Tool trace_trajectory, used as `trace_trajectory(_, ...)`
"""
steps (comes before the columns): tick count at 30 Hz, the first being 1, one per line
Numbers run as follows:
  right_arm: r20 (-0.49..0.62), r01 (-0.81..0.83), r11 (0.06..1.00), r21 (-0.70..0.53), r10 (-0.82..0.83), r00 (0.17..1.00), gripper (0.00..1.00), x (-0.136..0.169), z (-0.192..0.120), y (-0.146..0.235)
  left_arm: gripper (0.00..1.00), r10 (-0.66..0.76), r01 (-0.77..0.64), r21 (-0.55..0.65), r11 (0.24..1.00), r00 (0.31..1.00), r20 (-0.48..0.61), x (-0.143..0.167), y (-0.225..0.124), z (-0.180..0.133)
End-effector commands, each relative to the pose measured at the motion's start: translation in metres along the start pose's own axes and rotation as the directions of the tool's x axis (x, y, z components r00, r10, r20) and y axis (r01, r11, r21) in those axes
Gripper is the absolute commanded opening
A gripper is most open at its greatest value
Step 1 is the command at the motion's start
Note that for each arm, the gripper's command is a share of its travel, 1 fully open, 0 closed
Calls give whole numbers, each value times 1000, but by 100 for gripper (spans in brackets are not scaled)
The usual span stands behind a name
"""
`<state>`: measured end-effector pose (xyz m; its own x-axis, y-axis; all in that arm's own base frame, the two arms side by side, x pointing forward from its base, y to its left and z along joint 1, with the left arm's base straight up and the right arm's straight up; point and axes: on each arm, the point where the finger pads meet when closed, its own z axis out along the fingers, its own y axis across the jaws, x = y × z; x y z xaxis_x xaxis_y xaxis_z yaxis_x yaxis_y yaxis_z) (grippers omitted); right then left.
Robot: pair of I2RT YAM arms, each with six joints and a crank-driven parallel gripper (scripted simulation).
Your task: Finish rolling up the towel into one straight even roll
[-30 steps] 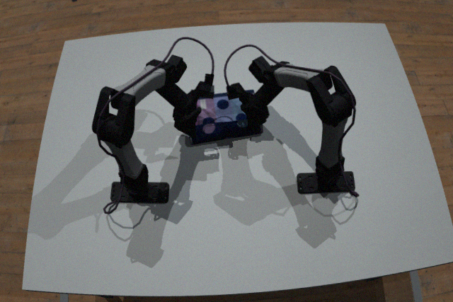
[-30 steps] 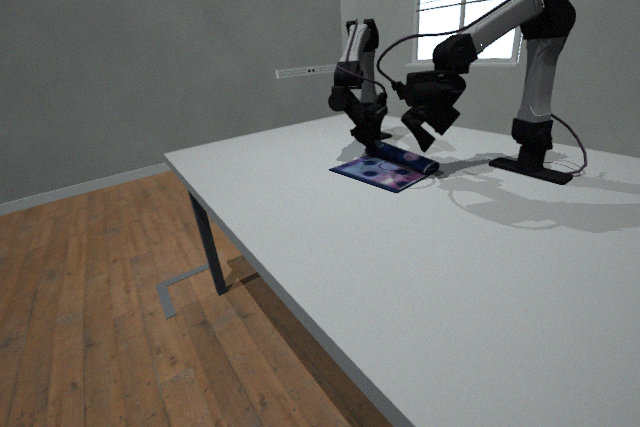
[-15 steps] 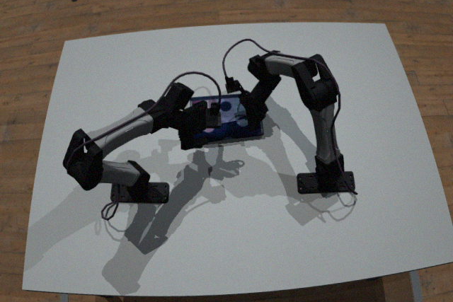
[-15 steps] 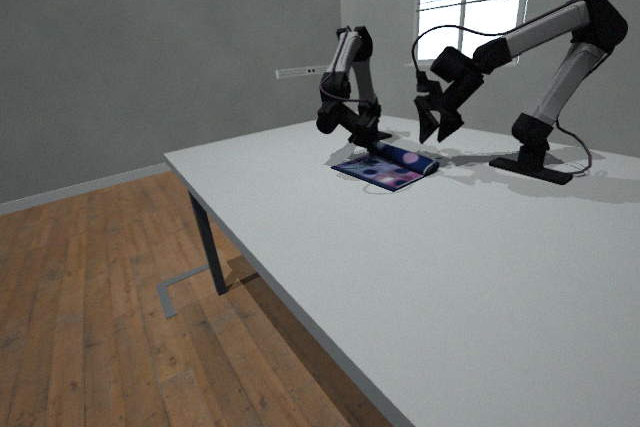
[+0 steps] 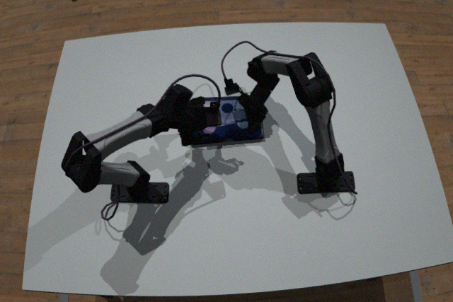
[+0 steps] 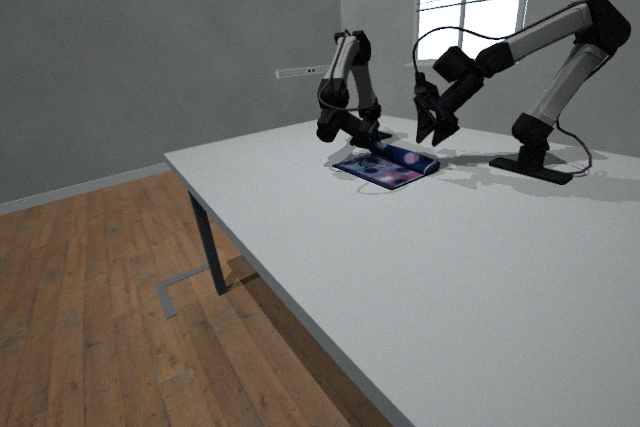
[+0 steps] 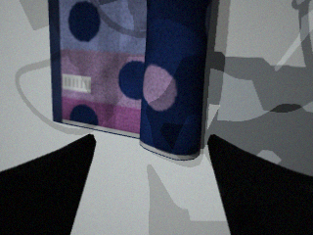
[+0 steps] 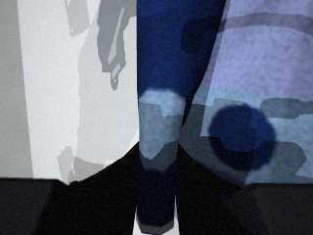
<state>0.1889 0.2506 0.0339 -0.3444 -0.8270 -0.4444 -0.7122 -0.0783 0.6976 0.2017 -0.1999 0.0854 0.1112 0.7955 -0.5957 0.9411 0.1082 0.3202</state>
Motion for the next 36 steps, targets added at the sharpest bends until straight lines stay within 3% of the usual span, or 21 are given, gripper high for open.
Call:
trace_trajectory(1, 13, -4, 1000, -14, 4, 1000, 25, 0, 0, -3, 98, 43, -44, 5, 999, 999, 31, -9, 11, -2)
trace_trajectory(20, 13, -4, 1000, -14, 4, 1000, 25, 0, 0, -4, 98, 47, -48, 8, 999, 998, 33, 29, -13, 47)
trace_trajectory(26, 13, -4, 1000, -14, 4, 1000, 25, 0, 0, -4, 98, 47, -48, 8, 999, 998, 33, 23, -9, 54)
trace_trajectory(31, 13, -4, 1000, -14, 4, 1000, 25, 0, 0, -4, 77, 47, -48, 8, 999, 998, 33, 23, -9, 55)
trace_trajectory(33, 13, -4, 1000, -14, 4, 1000, 25, 0, 0, -4, 77, 47, -48, 8, 999, 998, 33, 23, -9, 55)
trace_trajectory(36, 13, -4, 1000, -14, 4, 1000, 25, 0, 0, -4, 64, 47, -48, 8, 999, 998, 33, 23, -9, 55)
